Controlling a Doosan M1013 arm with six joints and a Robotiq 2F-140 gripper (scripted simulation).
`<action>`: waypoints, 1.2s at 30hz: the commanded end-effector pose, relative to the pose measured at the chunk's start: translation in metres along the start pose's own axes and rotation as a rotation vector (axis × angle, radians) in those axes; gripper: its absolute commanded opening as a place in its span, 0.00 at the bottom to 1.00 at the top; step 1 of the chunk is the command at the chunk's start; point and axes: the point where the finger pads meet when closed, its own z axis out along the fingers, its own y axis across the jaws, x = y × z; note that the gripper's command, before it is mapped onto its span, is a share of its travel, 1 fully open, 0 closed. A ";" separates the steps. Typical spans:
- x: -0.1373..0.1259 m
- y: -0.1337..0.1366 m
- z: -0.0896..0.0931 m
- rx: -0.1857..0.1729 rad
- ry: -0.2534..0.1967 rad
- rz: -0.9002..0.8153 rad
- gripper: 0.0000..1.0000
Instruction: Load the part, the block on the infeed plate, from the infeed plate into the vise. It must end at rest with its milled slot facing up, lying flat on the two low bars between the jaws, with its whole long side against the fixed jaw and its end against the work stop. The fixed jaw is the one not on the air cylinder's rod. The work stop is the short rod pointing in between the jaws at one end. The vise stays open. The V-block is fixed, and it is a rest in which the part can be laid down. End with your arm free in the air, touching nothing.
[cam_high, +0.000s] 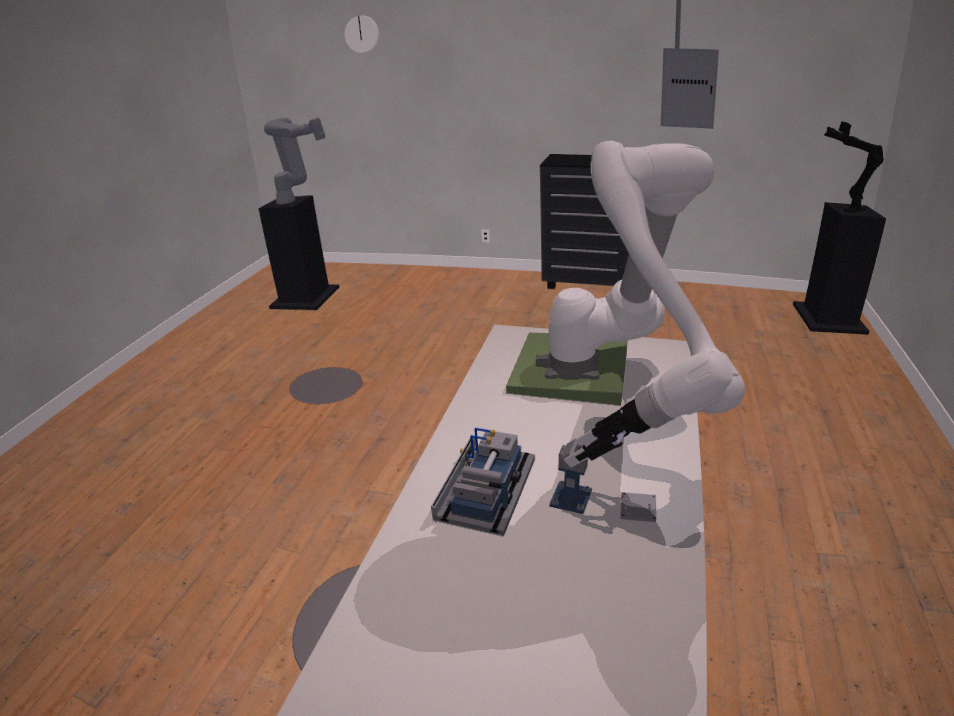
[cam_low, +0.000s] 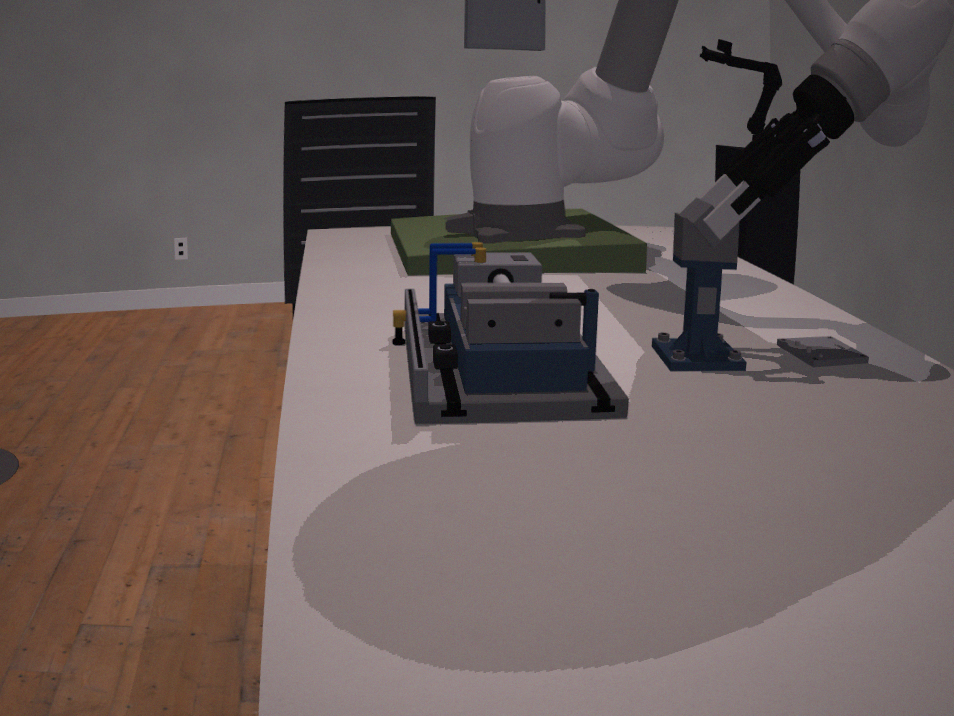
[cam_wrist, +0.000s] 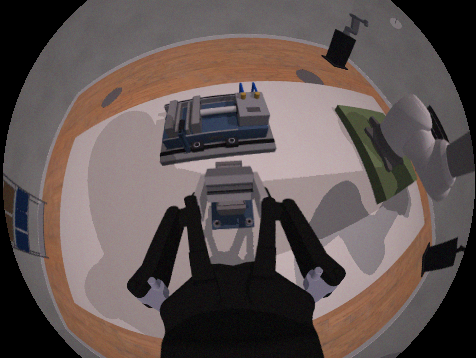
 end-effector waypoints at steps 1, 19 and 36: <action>0.000 0.000 0.000 0.000 0.000 0.000 0.00; 0.001 0.000 -0.001 0.000 0.000 0.000 0.00; 0.005 0.000 -0.005 0.000 0.000 0.000 0.00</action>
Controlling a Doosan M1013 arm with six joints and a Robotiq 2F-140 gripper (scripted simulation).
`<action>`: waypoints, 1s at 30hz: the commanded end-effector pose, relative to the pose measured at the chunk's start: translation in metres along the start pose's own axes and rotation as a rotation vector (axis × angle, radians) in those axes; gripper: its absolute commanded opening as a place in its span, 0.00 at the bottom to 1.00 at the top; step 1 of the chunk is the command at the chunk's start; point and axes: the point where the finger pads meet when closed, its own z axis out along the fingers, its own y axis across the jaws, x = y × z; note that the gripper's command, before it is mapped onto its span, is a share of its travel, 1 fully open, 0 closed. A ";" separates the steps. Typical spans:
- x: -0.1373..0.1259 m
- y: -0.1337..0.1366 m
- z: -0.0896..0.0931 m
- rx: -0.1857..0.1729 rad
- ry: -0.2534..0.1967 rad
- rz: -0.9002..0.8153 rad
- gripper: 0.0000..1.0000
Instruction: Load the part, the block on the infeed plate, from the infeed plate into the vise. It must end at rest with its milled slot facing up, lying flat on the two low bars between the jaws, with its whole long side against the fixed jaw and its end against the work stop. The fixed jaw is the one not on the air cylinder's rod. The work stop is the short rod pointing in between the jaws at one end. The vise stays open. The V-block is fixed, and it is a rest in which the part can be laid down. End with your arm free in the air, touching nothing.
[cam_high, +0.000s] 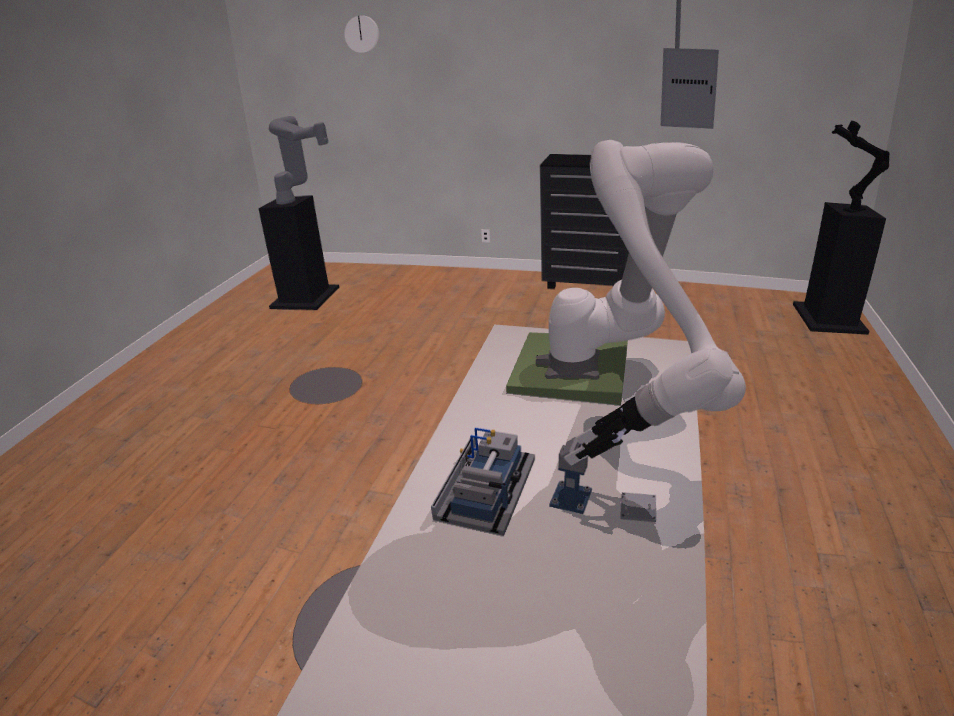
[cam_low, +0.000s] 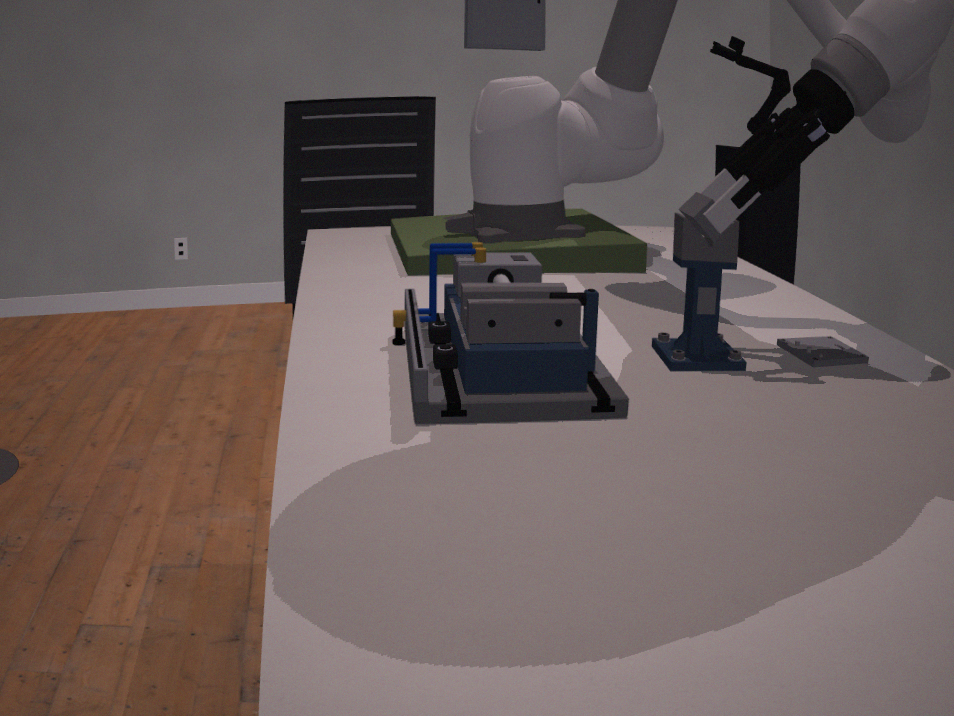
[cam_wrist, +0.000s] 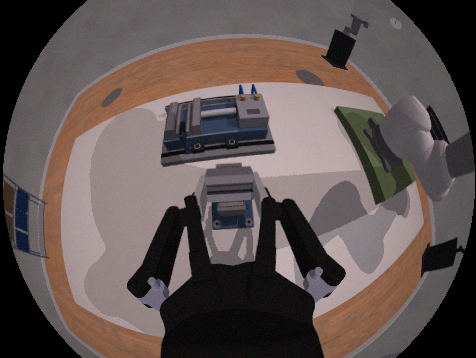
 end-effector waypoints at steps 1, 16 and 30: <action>0.001 0.000 -0.001 0.000 0.000 0.000 0.00; 0.007 0.000 -0.007 0.000 0.000 0.000 0.00; 0.012 0.000 -0.012 0.000 0.000 0.000 0.00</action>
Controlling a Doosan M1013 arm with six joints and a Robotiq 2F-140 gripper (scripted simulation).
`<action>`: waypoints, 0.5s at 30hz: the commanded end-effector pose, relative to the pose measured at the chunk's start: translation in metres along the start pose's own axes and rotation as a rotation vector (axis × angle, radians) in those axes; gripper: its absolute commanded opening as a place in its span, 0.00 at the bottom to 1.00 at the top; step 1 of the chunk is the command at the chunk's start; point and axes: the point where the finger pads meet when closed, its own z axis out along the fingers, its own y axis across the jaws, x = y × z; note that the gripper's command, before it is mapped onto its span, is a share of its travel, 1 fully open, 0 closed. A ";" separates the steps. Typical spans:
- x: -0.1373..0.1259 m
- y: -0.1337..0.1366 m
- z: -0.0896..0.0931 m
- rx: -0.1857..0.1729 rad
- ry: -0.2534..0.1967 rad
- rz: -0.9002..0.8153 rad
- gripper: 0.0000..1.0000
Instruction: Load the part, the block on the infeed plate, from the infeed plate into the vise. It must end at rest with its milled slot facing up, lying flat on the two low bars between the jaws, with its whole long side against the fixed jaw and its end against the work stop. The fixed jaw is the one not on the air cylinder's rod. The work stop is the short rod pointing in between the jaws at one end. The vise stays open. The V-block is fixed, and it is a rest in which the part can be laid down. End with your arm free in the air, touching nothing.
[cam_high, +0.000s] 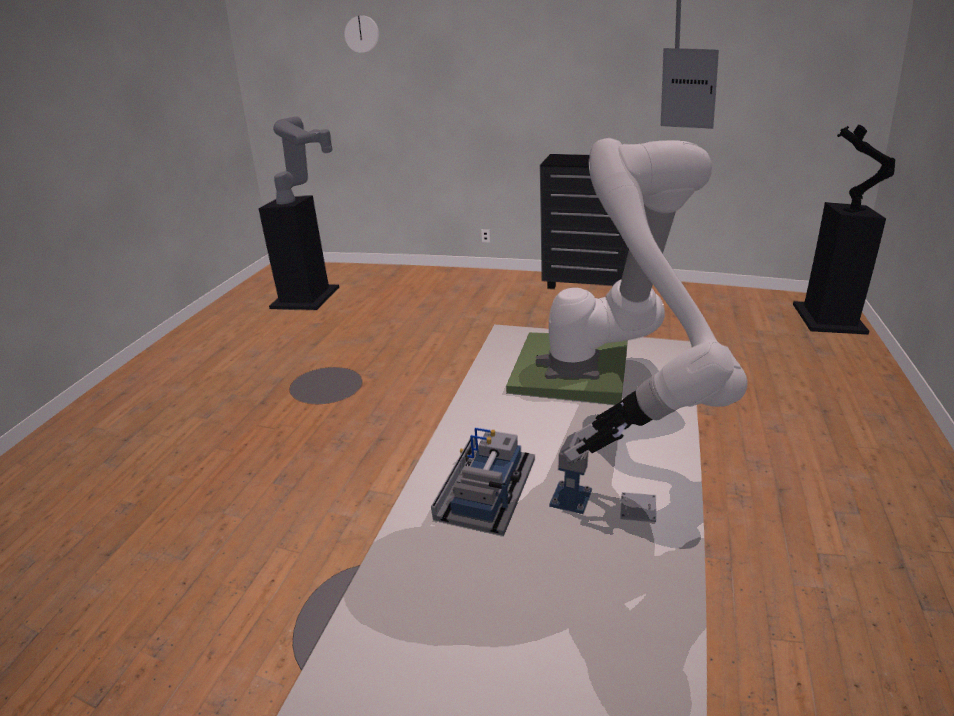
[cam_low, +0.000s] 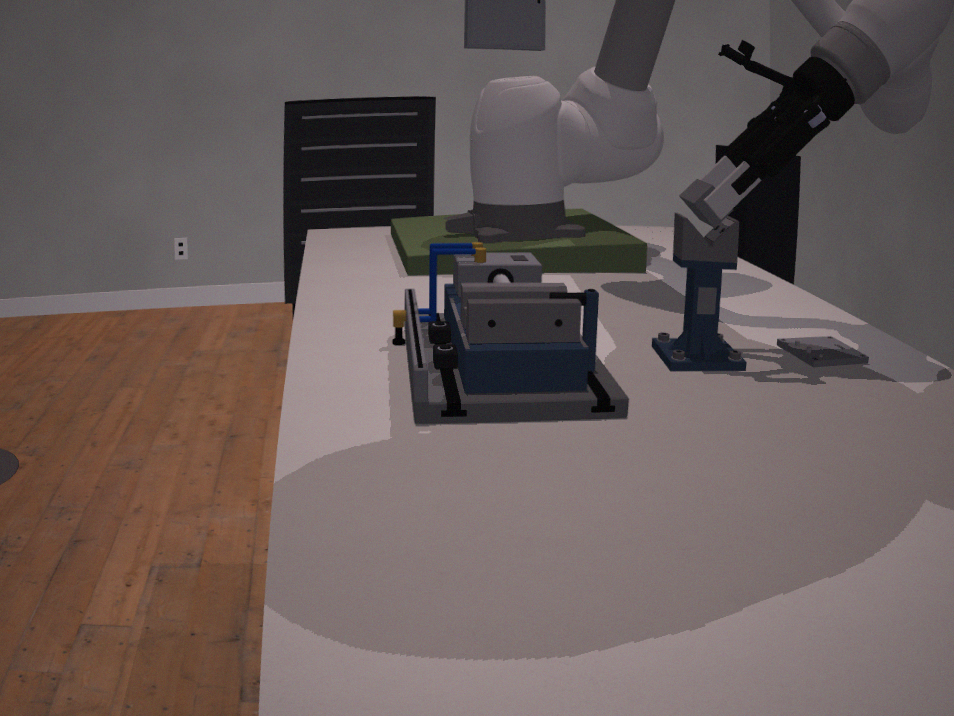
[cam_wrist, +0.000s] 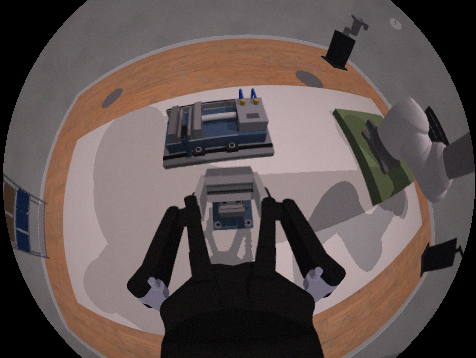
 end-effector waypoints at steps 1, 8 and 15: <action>0.001 0.000 -0.001 0.000 0.000 0.000 0.00; 0.003 0.000 -0.003 0.000 0.000 0.000 0.00; 0.005 0.000 -0.005 0.000 0.000 0.000 0.00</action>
